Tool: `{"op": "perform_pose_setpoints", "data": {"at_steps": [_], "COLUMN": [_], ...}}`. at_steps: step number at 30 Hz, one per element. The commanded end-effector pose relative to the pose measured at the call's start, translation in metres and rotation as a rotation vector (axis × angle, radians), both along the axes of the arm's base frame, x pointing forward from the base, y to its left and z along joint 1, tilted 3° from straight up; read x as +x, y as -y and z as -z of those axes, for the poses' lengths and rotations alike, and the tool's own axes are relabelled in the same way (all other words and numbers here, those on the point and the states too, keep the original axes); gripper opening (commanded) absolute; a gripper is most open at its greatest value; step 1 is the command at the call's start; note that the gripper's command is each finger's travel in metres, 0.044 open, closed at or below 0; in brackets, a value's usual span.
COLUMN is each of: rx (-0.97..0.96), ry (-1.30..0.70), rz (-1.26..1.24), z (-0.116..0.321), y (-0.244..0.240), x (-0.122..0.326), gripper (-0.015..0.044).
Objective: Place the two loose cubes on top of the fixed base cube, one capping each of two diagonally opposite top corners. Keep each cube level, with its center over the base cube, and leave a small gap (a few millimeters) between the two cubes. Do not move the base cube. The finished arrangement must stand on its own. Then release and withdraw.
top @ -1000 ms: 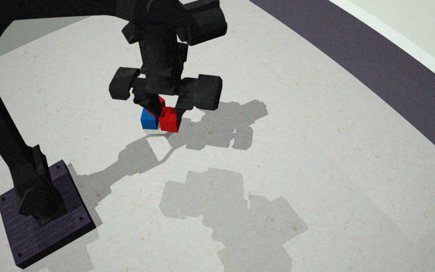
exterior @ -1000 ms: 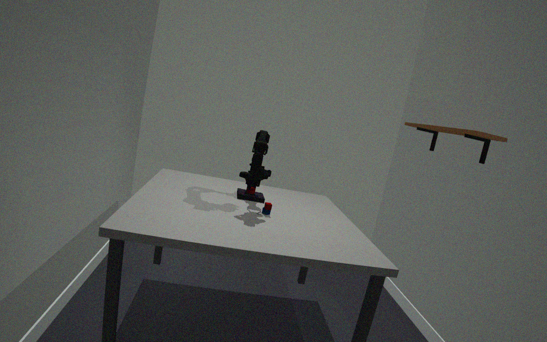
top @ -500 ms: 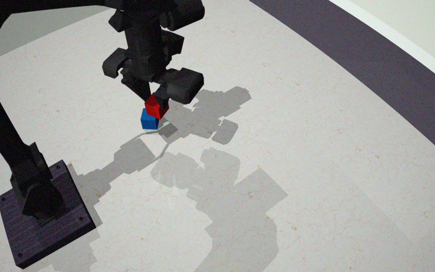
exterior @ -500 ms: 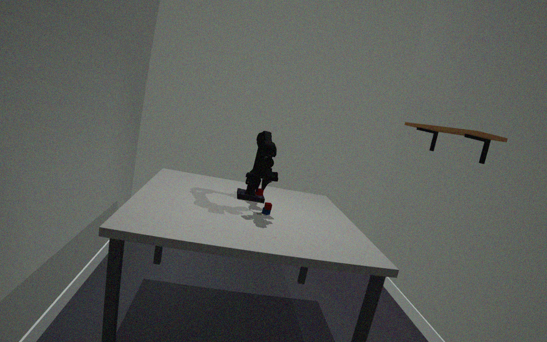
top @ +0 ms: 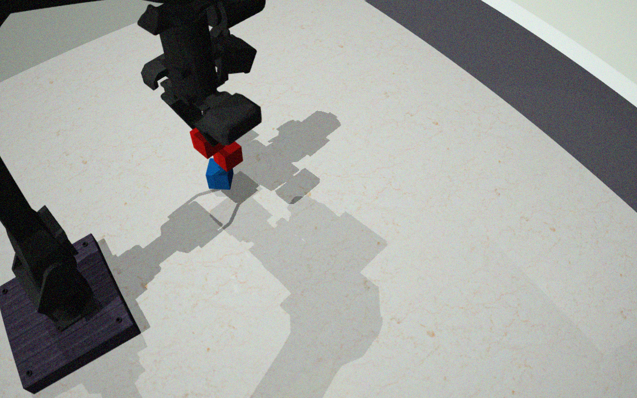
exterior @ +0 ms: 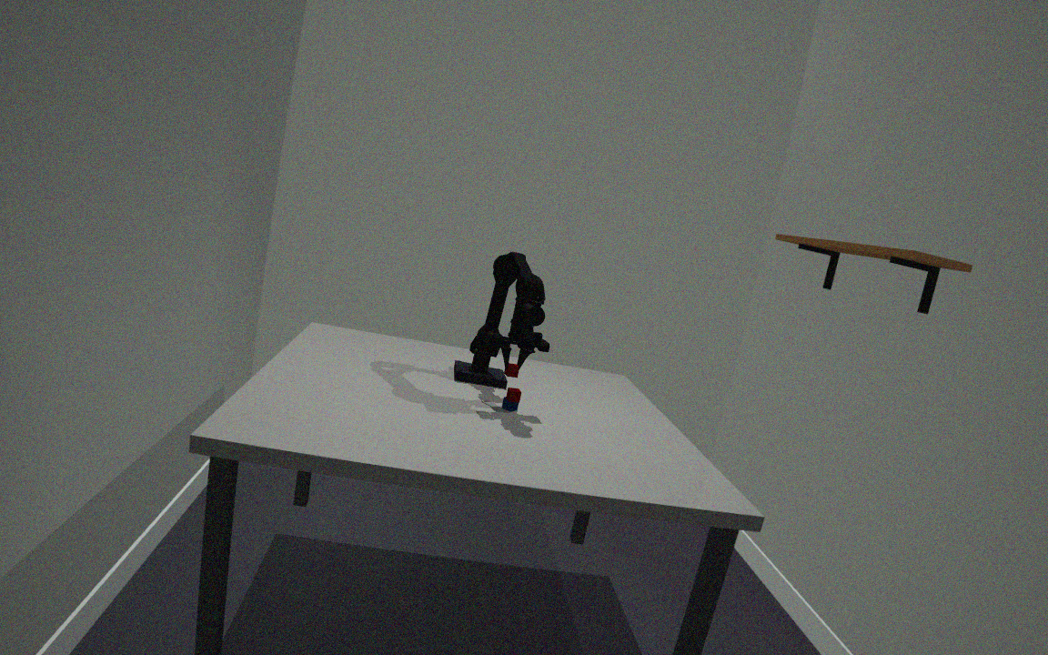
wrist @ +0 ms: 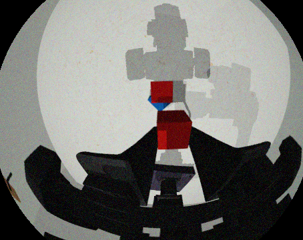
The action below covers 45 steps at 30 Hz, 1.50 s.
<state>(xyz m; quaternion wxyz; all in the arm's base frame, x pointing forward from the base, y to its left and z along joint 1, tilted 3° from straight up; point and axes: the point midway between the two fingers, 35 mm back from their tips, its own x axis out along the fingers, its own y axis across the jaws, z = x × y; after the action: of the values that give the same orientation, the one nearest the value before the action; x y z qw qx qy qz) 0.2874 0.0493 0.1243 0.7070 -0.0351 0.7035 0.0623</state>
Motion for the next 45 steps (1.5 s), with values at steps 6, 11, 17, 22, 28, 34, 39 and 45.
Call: {"op": "perform_pose_setpoints", "data": {"at_steps": [6,11,17,22,28,34,39,45], "rx": [0.007,0.003,-0.002,-0.003,-0.002,0.002,0.005,0.007], "ry": [-0.012,-0.014,-0.018,-0.018,-0.018,-0.015,-0.013,-0.012], "rz": [0.079,0.070,0.058,0.057,0.058,0.067,0.074,0.080], "z": [0.002,0.016,0.032,0.033,0.034,0.045,0.055,0.062], "y": [-0.013,-0.013,-0.014,-0.014,-0.014,-0.015,-0.015,-0.015], "x": [-0.005,-0.005,-0.007,-0.007,-0.007,-0.006,-0.006,-0.006], "gripper": [0.0105,0.0105,0.0105,0.0105,0.0105,0.0105,0.0105,0.0105]}}
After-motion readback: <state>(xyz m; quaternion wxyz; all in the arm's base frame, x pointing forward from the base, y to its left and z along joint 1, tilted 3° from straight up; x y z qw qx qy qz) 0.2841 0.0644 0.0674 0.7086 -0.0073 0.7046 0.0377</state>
